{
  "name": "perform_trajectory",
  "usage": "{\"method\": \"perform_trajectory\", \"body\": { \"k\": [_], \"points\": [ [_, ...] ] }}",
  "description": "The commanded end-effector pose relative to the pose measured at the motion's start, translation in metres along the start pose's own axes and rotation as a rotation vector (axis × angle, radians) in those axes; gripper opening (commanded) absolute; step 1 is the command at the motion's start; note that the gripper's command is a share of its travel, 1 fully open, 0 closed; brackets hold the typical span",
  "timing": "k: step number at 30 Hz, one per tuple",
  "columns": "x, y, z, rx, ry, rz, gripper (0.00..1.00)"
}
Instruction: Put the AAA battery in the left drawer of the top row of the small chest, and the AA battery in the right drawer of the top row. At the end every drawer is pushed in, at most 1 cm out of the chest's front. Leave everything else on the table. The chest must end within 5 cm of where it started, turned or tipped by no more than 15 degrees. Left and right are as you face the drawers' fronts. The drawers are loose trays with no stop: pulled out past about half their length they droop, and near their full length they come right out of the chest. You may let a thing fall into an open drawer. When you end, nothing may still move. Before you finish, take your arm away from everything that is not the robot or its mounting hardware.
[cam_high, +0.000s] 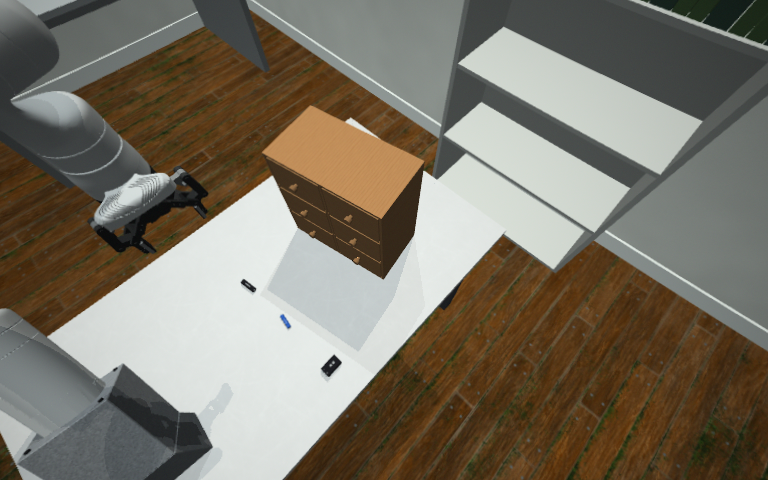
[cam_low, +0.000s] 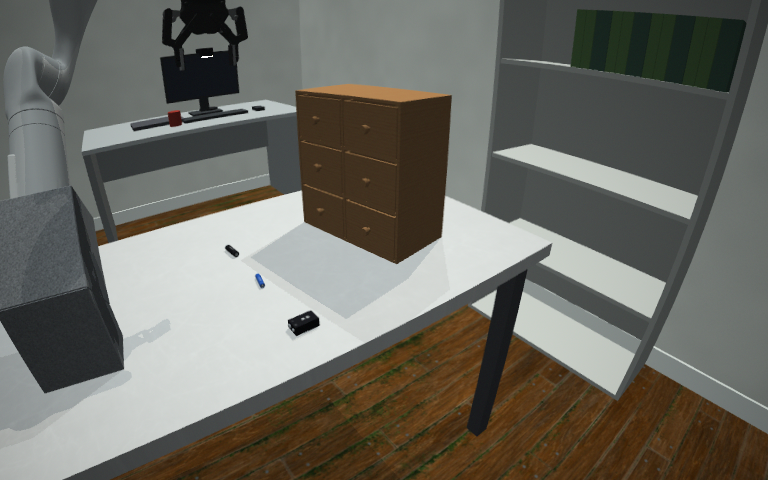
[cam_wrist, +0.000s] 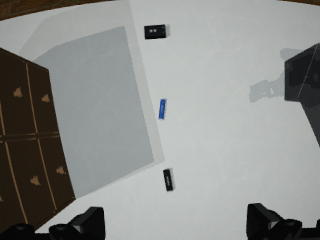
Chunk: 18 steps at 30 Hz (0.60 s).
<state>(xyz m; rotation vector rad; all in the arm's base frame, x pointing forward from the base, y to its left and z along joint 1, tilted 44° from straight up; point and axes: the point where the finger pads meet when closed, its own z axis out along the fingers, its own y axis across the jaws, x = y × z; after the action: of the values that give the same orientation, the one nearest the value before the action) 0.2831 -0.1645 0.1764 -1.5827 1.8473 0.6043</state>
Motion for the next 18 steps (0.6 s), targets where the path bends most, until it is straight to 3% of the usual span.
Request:
{"method": "perform_trajectory", "body": {
  "k": [1,18],
  "points": [
    [0.0031,0.0004,-0.0007,0.003,0.004,-0.001,1.0],
    [0.0114,0.0015,-0.0014,0.009,0.017,-0.008,1.0]
  ]
}}
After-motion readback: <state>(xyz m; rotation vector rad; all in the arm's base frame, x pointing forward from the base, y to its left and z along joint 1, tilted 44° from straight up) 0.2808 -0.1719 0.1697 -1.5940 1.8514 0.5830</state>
